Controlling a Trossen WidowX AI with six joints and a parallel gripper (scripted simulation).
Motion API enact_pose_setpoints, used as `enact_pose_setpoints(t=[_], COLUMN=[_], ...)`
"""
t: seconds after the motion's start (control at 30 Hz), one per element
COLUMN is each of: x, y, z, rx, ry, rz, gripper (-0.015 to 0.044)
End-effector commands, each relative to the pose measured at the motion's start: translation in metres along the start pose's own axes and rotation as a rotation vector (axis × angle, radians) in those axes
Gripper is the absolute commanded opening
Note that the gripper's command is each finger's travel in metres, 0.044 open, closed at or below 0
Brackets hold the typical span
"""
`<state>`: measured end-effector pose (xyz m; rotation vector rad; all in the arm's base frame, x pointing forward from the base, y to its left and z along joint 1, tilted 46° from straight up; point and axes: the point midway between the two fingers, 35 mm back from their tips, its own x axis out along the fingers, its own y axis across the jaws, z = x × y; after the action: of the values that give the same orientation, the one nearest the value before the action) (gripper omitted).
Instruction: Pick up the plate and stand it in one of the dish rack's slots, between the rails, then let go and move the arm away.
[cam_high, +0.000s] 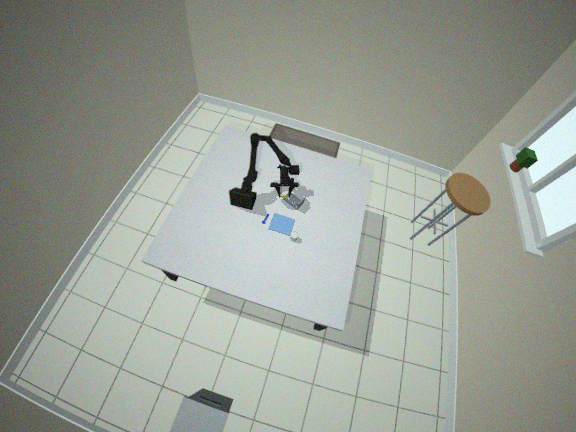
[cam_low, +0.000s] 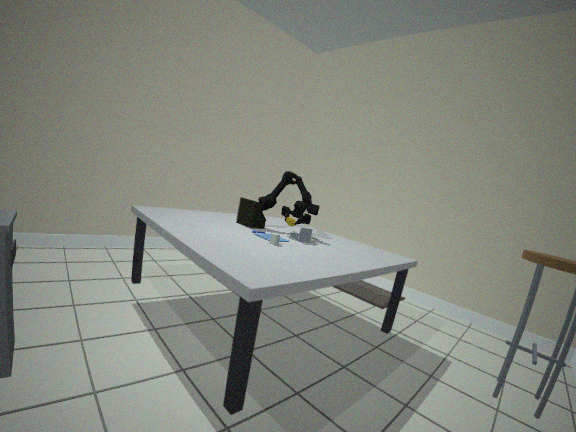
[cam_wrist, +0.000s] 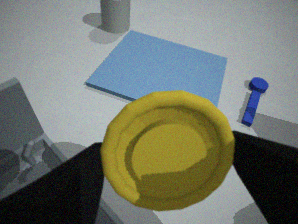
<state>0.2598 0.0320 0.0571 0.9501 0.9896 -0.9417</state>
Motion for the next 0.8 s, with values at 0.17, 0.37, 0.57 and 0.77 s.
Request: enact_pose_setpoints(t=[0.17,0.37,0.57,0.77], x=[-0.001,-0.005,-0.012,-0.021], y=[0.006,0.011,0.014,0.015], z=[-0.008,-0.015,-0.022,-0.028], rx=[-0.075,-0.109,-0.130,-0.137], ry=[-0.156,-0.250,-0.335,-0.412], rz=[0.133,0.233,0.337,0.445], gripper=[0.0000,0.0000,0.0000,0.0000])
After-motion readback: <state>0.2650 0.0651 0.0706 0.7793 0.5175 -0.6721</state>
